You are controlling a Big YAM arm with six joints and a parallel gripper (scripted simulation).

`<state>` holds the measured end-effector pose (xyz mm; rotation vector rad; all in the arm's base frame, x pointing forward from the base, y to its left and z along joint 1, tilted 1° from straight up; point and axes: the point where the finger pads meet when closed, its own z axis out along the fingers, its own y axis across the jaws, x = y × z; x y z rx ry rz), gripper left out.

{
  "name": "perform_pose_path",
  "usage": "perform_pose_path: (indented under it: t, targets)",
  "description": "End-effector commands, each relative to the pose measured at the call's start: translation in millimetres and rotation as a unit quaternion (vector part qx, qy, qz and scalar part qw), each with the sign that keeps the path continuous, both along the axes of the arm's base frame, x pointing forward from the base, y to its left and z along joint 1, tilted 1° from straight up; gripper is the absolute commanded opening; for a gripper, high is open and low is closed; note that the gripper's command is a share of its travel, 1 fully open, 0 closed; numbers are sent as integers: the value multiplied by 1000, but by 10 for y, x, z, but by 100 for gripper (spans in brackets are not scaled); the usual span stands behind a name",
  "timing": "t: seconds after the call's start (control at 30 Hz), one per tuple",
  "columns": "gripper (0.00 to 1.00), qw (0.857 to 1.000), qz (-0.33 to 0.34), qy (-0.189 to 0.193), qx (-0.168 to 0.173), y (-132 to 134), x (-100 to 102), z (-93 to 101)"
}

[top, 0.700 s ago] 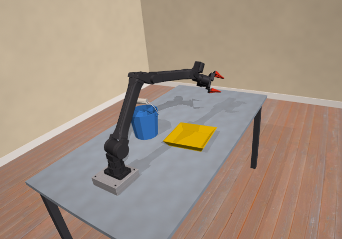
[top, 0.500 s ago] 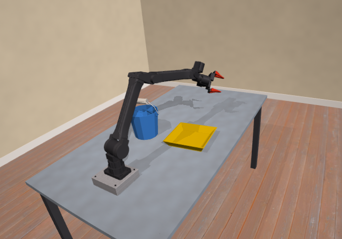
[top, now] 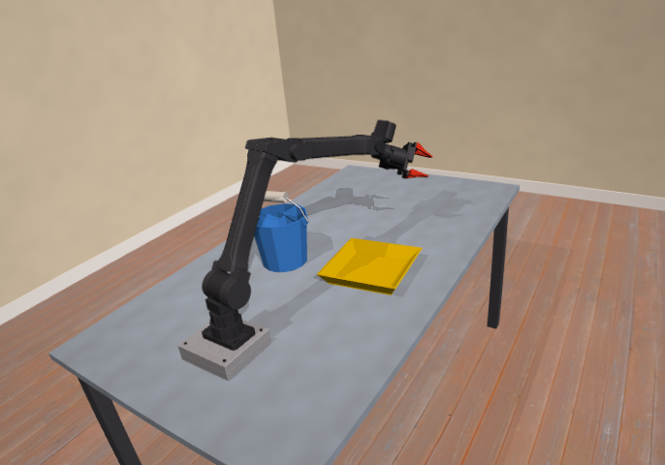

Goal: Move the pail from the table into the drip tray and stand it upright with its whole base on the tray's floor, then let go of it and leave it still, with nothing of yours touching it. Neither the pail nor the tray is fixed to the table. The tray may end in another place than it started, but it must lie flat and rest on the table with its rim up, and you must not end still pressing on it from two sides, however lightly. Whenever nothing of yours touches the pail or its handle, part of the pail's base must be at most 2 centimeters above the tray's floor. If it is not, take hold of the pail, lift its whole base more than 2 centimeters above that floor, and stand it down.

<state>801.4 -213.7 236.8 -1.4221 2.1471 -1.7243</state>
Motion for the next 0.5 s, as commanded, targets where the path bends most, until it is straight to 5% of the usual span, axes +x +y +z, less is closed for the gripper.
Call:
perform_pose_path:
  t: [0.0,0.07,0.47]
  targets:
    - [72,999,4,-38,1,191,-94,596]
    - [72,999,4,-47,1,262,-100,752]
    - [72,998,35,-41,18,559,-254,829]
